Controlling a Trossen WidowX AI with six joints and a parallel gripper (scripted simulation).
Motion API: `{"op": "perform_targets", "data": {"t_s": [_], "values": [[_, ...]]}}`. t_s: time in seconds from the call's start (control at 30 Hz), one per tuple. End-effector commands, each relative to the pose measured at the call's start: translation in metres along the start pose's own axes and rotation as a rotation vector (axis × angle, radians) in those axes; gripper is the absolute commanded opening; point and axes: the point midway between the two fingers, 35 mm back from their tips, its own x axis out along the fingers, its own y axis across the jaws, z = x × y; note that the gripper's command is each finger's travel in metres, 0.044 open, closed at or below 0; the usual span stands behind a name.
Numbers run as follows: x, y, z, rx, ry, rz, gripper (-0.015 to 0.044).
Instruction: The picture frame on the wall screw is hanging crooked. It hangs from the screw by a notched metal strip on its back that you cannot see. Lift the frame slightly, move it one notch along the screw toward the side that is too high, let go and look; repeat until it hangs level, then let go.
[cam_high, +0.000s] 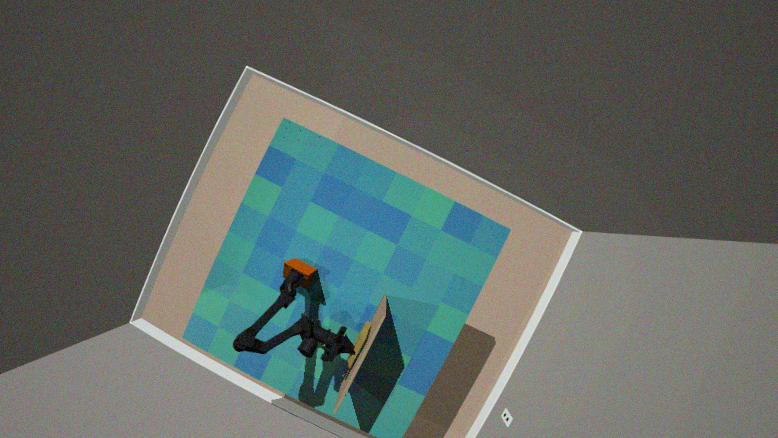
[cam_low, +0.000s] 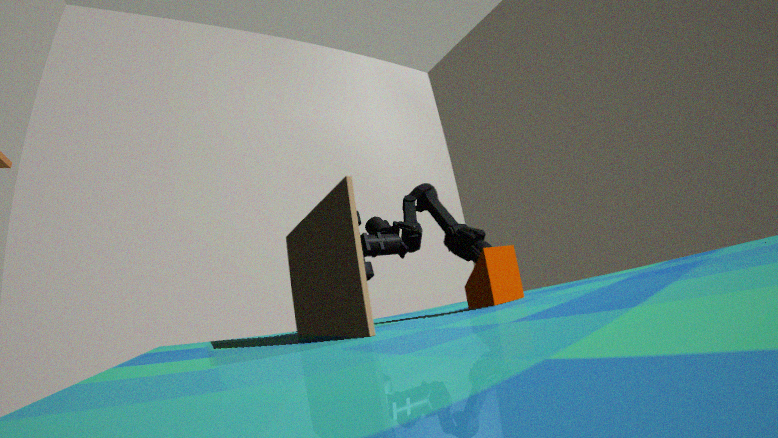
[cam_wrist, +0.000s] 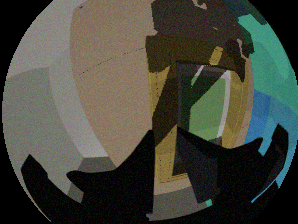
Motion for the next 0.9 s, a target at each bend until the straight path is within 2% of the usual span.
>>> {"op": "perform_targets", "data": {"t_s": [0.0,0.87], "values": [[0.0001,0.0021,0.0002,-0.006,-0.001,0.003,0.0000],[0.0001,0.0106,0.0001,-0.005,-0.001,0.003,0.0000]]}}
